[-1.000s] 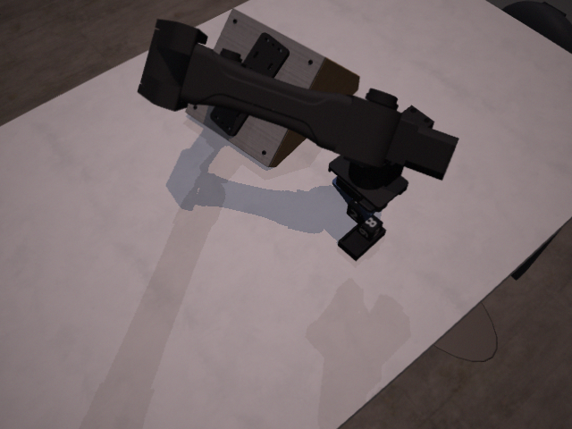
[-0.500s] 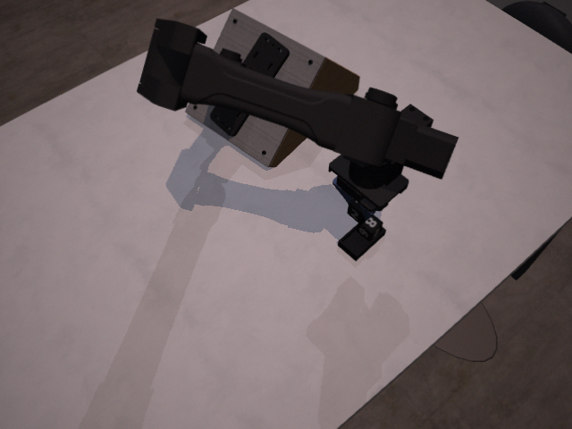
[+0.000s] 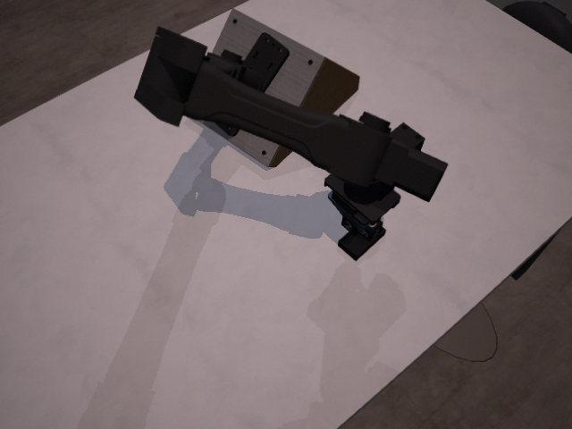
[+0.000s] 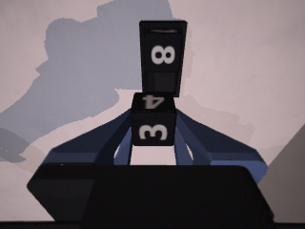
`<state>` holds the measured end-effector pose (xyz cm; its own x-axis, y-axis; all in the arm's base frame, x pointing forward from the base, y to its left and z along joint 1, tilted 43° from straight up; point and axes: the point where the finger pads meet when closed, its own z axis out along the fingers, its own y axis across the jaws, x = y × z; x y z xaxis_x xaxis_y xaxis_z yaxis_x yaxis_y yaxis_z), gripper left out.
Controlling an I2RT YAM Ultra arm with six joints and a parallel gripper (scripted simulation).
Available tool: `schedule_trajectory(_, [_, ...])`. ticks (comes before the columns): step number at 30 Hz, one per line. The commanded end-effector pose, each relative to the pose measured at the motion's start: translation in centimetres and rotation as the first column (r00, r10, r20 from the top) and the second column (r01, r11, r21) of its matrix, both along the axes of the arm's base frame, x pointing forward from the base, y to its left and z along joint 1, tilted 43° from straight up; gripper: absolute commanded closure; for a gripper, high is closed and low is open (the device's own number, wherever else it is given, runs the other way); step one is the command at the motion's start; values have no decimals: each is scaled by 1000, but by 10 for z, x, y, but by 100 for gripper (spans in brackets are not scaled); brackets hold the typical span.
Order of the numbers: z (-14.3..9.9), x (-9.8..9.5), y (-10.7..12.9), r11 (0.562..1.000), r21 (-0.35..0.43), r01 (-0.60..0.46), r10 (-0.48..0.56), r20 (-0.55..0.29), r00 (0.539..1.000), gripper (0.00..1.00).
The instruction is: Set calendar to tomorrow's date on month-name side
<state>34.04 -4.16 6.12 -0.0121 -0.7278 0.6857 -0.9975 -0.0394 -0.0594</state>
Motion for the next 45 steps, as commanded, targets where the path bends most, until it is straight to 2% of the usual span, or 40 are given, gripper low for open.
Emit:
schedule_trajectory(1, [-3,8,3,1000,8,-28,28,25,999,73])
schedule_trajectory(11, [-14,10,-8,1000,8,-28,28,25,999,73])
schedule_trajectory(45, [-14,10,-8,1000,8,-28,28,25,999,73])
